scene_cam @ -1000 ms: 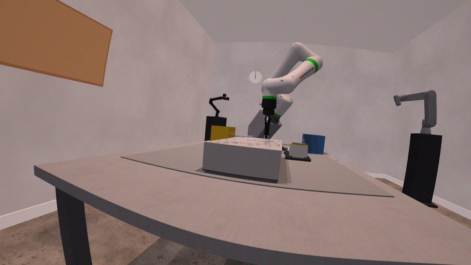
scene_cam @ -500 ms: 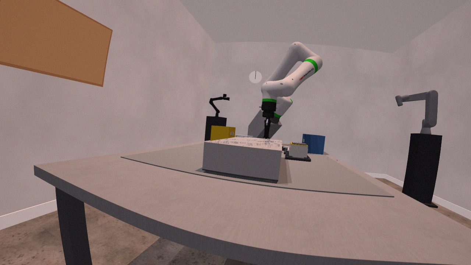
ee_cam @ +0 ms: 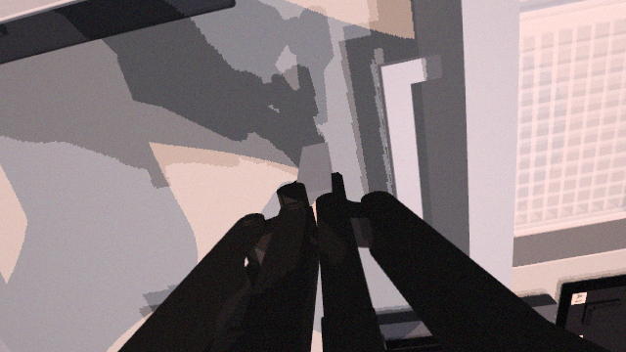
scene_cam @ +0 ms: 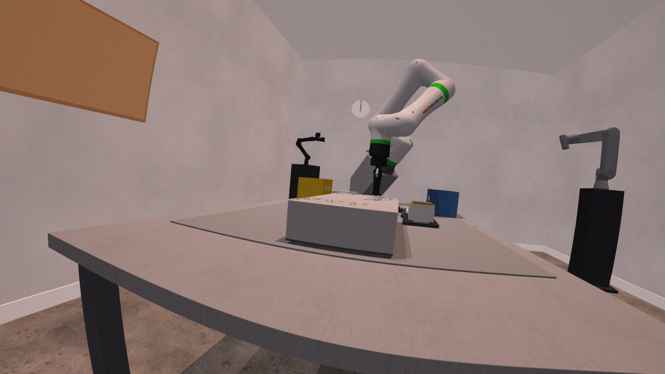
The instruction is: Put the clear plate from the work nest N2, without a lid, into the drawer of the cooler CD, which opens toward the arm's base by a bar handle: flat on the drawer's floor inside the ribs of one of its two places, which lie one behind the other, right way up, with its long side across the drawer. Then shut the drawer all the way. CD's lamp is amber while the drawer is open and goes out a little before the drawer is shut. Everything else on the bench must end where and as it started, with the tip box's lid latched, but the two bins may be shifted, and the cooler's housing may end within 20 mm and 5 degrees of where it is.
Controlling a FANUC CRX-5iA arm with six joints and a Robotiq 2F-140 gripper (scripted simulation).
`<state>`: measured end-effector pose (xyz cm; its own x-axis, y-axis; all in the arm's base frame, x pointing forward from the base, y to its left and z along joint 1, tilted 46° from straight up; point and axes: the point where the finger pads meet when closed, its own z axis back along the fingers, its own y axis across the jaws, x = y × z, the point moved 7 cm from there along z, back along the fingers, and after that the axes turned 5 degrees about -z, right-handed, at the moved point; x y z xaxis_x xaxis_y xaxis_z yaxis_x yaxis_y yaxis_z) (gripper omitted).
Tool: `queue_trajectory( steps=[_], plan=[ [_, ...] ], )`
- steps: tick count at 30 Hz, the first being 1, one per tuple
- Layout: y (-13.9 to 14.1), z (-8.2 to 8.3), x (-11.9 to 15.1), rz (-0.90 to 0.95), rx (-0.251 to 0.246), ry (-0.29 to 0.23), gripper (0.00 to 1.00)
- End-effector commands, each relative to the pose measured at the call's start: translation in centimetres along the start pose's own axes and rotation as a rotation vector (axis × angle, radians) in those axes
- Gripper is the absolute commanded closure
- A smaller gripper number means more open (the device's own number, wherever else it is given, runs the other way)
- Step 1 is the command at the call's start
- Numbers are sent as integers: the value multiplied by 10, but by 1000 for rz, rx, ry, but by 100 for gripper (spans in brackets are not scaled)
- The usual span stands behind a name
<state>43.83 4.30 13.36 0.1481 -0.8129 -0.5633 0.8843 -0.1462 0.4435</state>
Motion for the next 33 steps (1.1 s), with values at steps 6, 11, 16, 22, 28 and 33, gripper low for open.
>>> queue_trajectory(
  steps=[6,11,16,22,28,33],
  plan=[
    [0,0,0,0,0,0,100],
    [0,0,0,0,0,0,100],
    [0,0,0,0,0,0,100],
    [0,0,0,0,0,0,100],
    [1,0,0,0,0,0,100],
    [8,0,-1,0,0,0,100]
  ],
)
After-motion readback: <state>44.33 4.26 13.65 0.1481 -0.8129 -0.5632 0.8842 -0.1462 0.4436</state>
